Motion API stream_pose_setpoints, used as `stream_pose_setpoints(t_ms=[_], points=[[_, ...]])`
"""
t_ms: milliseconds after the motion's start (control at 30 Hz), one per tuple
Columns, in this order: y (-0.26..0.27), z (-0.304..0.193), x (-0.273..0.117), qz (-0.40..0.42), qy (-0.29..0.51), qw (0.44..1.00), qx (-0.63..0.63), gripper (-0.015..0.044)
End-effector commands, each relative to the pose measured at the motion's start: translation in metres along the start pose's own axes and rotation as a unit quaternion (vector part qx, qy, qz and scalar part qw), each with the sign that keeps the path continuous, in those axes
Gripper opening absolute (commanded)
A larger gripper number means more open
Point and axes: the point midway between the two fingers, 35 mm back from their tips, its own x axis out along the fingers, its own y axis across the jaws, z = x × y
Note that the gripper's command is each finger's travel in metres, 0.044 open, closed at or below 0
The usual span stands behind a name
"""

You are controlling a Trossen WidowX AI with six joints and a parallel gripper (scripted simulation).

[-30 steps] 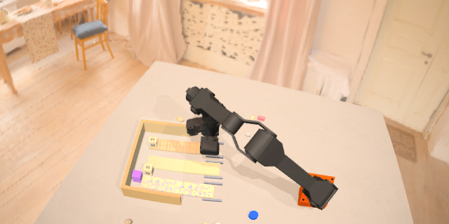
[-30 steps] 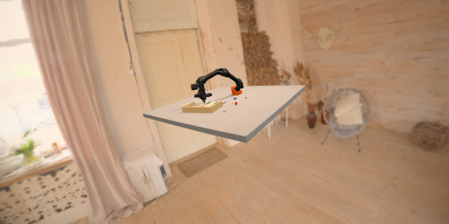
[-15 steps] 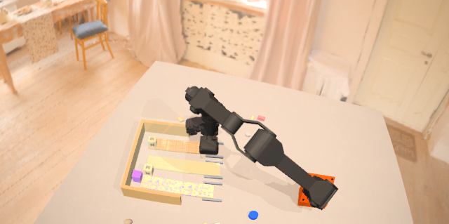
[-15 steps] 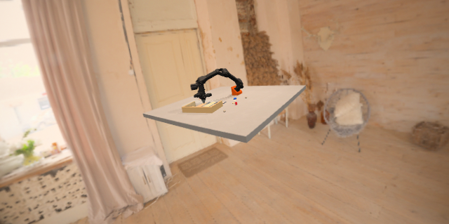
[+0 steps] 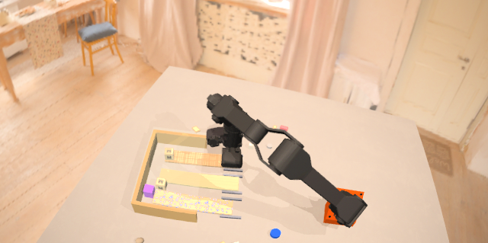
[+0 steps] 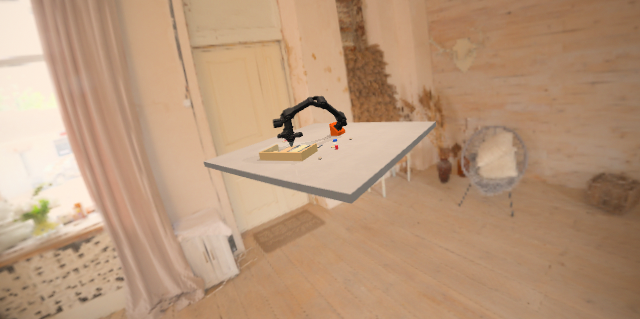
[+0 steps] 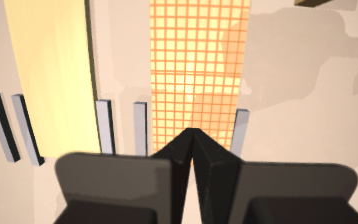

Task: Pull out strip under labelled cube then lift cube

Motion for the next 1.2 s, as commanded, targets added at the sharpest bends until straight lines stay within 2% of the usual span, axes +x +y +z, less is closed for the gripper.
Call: stream_pose_setpoints(t_ms=[0, 1167], points=[[0.000, -0.011, 0.005, 0.002, 0.009, 1.000, 0.001, 0.0000], [0.001, -0.065, 0.006, 0.002, 0.010, 1.000, 0.002, 0.0000]])
